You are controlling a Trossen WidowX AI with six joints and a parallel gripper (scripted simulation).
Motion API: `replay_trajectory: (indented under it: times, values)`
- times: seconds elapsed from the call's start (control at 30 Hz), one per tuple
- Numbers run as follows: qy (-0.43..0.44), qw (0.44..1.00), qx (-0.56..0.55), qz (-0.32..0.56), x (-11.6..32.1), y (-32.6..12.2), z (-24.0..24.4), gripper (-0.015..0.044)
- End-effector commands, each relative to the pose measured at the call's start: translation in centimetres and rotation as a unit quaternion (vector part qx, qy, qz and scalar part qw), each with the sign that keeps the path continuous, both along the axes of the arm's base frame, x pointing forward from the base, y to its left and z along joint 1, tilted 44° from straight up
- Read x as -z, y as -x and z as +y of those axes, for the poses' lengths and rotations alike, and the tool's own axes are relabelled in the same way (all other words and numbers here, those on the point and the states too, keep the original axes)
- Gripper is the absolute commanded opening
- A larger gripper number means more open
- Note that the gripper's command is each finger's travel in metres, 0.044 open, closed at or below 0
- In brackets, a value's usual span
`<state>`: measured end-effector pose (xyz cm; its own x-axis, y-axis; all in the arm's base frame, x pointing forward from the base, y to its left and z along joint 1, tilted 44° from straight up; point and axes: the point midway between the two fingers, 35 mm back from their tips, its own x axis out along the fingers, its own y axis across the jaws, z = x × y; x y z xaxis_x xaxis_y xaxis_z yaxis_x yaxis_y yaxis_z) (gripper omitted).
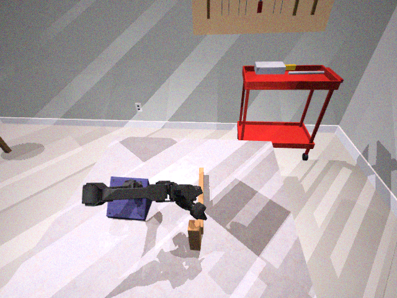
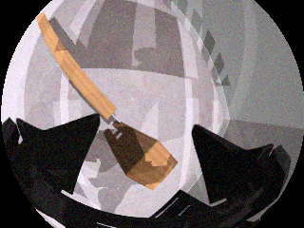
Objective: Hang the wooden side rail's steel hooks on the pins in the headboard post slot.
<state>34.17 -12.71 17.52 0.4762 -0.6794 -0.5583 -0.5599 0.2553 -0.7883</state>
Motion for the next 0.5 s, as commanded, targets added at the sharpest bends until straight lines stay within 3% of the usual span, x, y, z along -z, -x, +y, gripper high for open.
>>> replay_trajectory:
  times: [0.0,0.4,0.47]
  values:
    - [0.239,0.889,-0.182,0.347,3.1,6.1,0.0,0.044]
    - [0.352,0.659,-0.3,0.593,5.0,9.9,-0.4,0.044]
    - [0.354,0.649,-0.303,0.601,5.0,10.0,-0.4,0.044]
